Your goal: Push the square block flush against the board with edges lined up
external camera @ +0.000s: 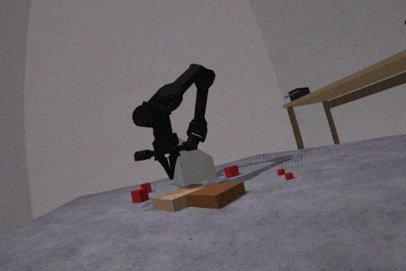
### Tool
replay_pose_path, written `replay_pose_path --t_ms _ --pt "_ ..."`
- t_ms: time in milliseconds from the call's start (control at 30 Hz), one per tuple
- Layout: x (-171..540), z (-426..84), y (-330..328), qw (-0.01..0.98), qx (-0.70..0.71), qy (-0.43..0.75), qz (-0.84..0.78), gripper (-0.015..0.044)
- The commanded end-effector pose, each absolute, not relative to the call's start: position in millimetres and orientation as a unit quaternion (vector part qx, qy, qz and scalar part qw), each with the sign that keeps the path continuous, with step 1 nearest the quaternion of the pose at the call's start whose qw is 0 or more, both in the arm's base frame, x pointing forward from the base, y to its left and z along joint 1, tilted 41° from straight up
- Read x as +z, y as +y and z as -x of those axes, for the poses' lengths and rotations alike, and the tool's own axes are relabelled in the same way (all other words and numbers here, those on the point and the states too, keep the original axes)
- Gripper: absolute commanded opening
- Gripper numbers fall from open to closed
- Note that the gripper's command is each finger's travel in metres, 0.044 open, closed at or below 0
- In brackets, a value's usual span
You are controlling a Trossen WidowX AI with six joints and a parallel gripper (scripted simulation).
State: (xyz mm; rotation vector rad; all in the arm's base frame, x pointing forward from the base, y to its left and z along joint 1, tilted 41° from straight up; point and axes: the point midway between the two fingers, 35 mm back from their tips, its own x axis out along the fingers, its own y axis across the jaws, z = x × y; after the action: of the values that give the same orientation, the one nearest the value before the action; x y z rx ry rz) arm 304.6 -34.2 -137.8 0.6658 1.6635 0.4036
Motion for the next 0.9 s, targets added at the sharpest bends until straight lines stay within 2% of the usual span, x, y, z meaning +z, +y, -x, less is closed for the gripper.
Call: replay_pose_path --t_ms 0,633,867 --pt "-123.8 -306.8 -20.7 0.588 0.126 0.728 -0.33 0.0" --pt "-70.0 -300.7 48.7 0.446 -0.106 0.734 -0.501 0.0" --pt "-68.2 -300.1 51.0 0.44 -0.113 0.733 -0.506 0.0"
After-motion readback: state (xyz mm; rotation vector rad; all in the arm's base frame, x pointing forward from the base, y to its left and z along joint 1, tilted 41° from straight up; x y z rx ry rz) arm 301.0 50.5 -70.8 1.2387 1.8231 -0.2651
